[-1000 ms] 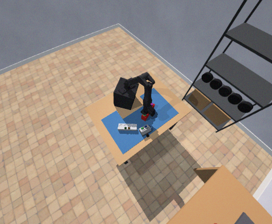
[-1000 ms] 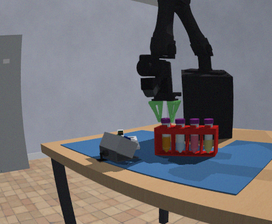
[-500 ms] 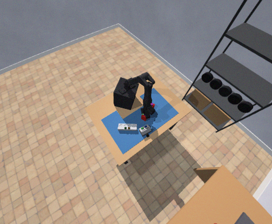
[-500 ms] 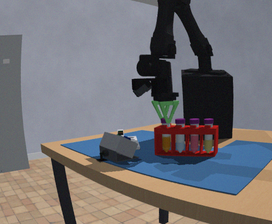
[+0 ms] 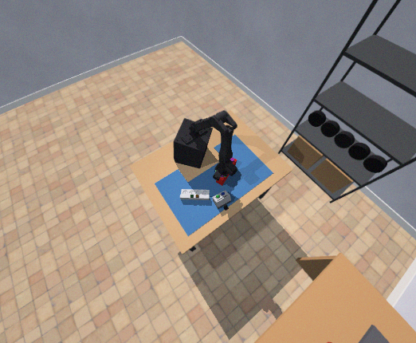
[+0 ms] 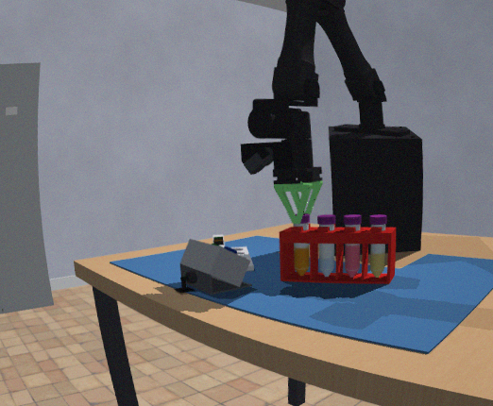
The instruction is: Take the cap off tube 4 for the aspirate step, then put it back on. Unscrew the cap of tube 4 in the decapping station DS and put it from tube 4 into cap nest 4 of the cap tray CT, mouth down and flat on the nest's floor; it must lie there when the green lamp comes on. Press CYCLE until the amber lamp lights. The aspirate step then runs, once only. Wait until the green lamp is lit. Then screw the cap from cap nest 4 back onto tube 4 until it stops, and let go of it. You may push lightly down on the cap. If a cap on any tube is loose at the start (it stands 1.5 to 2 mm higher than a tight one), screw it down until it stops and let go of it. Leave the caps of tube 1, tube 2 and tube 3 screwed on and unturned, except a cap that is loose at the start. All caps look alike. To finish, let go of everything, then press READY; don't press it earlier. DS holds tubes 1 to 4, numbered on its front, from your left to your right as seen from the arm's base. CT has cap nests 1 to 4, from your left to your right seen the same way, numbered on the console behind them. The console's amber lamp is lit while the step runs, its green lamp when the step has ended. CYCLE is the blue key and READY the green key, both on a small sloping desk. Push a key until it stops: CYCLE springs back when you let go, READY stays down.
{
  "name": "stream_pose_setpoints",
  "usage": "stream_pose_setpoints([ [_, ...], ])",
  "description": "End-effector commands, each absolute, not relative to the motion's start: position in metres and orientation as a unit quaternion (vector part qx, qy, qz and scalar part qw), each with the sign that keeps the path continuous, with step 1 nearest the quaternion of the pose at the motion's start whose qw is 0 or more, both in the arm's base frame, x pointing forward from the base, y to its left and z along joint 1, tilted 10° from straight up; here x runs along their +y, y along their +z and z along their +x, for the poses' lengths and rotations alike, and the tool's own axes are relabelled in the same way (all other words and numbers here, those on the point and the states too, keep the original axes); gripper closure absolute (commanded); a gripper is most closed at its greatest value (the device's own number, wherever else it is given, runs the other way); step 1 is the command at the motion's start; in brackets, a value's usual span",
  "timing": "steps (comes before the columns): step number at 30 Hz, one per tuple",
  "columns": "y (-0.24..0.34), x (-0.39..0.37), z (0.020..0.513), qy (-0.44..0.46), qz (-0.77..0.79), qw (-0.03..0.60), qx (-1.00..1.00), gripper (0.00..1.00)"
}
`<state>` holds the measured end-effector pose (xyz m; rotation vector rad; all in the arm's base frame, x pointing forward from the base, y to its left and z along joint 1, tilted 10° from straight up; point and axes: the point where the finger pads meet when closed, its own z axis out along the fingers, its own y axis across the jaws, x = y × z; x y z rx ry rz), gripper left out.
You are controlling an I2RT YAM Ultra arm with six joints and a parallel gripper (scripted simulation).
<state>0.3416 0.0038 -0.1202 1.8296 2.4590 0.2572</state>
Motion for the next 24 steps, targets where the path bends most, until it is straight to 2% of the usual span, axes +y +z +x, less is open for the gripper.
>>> stream_pose_setpoints([
  [1,-0.1175,0.0036,0.3444,0.09,0.693,0.026,0.715,0.51],
  [12,-0.1174,0.0037,0.3444,0.091,0.723,0.022,0.685,0.51],
  [13,-0.1174,0.0037,0.3444,0.091,0.723,0.022,0.685,1.0],
  [24,-0.1174,0.0037,0.3444,0.091,0.723,0.022,0.685,1.0],
])
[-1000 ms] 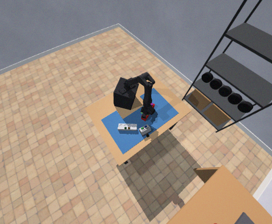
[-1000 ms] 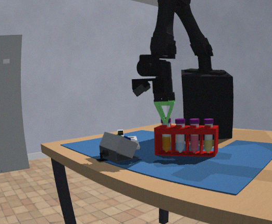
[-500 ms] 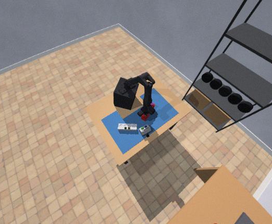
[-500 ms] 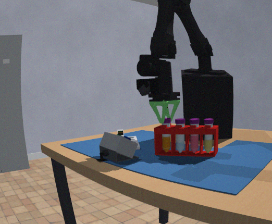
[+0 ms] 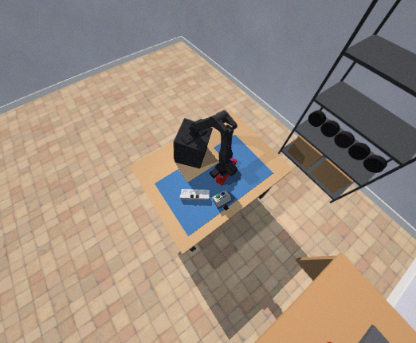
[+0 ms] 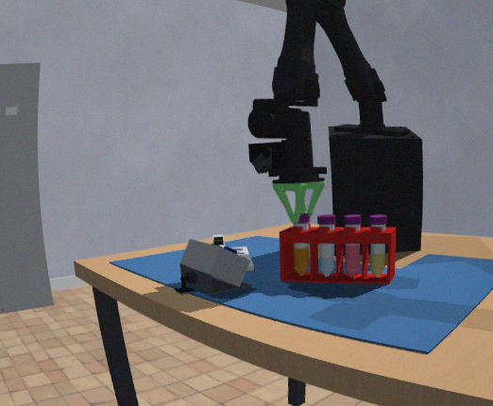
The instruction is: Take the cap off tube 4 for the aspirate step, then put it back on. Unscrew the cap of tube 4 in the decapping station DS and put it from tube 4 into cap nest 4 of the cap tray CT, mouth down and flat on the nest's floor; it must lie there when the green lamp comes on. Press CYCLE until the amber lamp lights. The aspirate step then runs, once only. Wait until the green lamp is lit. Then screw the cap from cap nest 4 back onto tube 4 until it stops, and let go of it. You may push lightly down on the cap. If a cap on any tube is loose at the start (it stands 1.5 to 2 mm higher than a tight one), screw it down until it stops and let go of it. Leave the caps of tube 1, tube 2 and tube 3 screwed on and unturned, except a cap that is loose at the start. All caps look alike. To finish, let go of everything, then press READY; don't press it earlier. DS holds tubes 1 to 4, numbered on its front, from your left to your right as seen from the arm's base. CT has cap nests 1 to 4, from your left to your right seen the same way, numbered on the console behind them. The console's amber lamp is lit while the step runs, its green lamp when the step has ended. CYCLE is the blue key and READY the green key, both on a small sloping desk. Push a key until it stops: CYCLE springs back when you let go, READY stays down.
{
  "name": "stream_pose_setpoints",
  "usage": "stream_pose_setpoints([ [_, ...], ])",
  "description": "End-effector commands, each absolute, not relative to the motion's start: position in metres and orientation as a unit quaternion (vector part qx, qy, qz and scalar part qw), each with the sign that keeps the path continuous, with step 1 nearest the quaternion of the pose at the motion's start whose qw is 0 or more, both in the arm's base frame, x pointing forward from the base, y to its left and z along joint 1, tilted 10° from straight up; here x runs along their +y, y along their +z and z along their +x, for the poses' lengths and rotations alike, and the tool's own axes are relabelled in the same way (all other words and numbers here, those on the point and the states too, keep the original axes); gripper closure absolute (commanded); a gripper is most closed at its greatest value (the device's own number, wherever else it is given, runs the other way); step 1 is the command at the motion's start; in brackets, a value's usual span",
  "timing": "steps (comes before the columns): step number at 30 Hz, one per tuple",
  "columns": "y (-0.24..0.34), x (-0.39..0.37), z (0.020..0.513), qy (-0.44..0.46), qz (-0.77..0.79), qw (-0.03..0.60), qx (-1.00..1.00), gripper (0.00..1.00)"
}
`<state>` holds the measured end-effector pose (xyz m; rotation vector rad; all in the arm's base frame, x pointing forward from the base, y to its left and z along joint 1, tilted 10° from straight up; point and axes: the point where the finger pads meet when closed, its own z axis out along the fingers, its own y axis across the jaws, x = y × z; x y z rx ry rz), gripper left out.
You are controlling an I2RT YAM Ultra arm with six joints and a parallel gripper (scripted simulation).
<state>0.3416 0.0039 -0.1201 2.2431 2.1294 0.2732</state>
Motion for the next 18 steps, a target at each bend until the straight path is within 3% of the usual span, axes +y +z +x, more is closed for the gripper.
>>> stream_pose_setpoints([
  [1,-0.1174,0.0037,0.3444,0.091,0.723,0.022,0.685,1.0],
  [18,-0.1171,0.0037,0.3444,0.077,0.422,0.054,0.902,1.0],
])
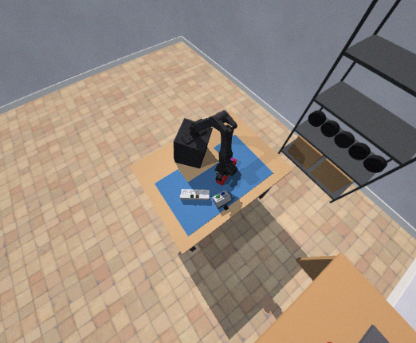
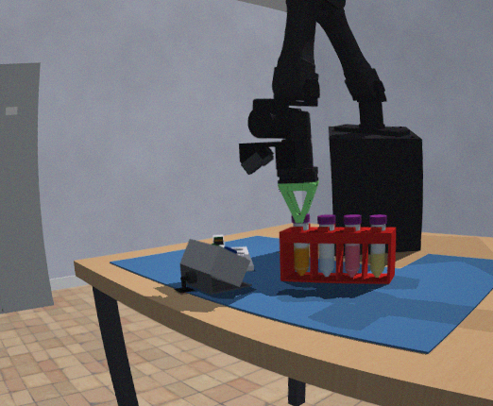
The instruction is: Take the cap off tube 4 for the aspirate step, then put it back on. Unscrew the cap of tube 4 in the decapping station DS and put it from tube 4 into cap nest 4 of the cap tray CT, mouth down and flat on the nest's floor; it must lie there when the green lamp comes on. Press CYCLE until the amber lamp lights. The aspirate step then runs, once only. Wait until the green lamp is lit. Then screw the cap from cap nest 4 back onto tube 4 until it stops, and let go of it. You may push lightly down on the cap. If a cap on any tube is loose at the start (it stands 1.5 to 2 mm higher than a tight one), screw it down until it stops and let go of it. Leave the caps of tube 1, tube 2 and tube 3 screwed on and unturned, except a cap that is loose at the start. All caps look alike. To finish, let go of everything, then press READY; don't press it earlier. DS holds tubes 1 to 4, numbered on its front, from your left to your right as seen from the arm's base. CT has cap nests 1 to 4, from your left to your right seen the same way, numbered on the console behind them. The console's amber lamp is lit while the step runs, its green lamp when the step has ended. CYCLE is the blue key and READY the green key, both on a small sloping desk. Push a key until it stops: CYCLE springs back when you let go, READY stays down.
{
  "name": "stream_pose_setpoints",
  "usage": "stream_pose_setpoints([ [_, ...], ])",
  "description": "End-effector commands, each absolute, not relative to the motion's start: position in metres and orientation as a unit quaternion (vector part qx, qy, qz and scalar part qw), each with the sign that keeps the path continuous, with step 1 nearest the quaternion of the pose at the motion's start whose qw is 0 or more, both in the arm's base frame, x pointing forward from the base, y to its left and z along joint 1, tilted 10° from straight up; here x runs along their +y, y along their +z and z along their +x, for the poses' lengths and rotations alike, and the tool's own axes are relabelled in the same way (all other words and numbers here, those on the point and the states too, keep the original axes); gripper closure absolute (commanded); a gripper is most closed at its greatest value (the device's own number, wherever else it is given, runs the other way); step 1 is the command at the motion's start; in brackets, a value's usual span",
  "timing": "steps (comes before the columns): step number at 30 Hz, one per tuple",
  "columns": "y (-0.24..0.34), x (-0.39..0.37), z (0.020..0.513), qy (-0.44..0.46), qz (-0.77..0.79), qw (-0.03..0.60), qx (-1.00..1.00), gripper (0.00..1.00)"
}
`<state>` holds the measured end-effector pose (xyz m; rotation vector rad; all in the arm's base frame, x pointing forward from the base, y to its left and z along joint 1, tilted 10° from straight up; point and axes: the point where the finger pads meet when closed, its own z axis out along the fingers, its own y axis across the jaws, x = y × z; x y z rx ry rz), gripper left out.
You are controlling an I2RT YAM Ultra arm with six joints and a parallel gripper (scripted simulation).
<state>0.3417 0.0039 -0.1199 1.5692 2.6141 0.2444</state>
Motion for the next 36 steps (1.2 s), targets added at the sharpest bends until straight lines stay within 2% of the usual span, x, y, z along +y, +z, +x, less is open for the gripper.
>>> stream_pose_setpoints([
  [1,-0.1171,0.0037,0.3444,0.075,0.399,0.056,0.912,1.0],
  [4,-0.1171,0.0037,0.3444,0.074,0.376,0.058,0.922,1.0],
  [19,-0.1168,0.0037,0.3444,0.048,0.012,0.081,0.996,1.0],
  [21,-0.1168,0.0037,0.3444,0.048,0.012,0.081,0.996,1.0],
  [36,-0.1166,0.0037,0.3443,0.015,-0.353,0.093,0.931,1.0],
])
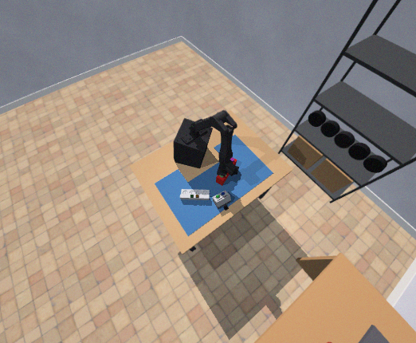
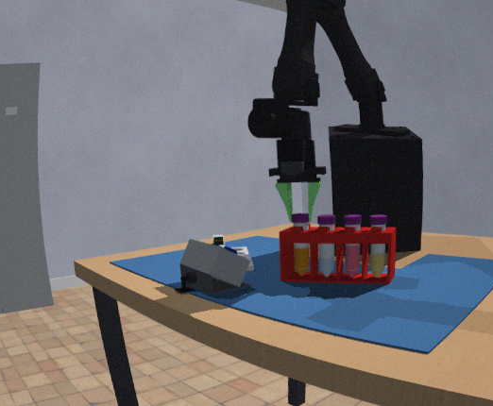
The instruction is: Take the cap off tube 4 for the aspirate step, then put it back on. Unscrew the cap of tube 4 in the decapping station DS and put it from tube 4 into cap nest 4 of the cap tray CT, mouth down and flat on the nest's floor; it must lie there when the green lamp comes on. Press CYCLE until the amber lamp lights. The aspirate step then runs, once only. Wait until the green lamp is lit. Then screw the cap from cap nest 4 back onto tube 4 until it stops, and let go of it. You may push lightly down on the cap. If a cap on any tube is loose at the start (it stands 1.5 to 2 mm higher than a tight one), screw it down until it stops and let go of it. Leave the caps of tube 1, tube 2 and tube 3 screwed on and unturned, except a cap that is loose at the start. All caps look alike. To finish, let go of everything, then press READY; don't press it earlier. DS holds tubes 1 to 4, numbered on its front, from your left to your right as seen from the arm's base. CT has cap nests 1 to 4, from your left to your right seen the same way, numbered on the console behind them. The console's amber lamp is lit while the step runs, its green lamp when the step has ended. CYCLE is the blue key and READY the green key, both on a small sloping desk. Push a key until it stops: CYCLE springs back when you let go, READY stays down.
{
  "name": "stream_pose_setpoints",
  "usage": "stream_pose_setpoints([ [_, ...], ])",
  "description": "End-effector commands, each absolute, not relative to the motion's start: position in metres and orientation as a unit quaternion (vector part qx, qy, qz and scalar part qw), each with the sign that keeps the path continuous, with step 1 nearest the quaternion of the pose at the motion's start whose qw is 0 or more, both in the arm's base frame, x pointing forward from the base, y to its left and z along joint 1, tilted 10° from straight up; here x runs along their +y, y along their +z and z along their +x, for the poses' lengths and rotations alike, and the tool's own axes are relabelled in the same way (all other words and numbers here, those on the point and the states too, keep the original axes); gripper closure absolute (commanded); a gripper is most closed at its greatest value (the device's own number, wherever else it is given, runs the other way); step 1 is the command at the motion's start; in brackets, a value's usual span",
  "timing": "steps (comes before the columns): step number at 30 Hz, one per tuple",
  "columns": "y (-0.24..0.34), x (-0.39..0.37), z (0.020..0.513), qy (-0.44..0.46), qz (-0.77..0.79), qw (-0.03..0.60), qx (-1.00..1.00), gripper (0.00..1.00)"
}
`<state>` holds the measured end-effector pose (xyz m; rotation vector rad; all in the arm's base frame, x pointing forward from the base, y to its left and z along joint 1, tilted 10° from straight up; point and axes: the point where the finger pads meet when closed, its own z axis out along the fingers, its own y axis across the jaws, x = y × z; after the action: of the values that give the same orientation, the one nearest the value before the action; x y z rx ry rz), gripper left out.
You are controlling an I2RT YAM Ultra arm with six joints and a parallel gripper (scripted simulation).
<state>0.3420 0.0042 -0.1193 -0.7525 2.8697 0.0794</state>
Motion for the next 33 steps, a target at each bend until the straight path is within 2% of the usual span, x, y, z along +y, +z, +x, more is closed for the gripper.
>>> stream_pose_setpoints([
  [1,-0.1166,0.0037,0.3443,0.015,-0.353,0.093,0.931,1.0],
  [17,-0.1164,0.0037,0.3443,-0.02,-0.67,0.092,0.737,1.0],
  [27,-0.1164,0.0037,0.3442,-0.023,-0.698,0.091,0.71,1.0],
  [28,-0.1164,0.0037,0.3442,-0.023,-0.698,0.091,0.71,0.51],
  [33,-0.1164,0.0037,0.3443,-0.023,-0.698,0.091,0.71,0.51],
])
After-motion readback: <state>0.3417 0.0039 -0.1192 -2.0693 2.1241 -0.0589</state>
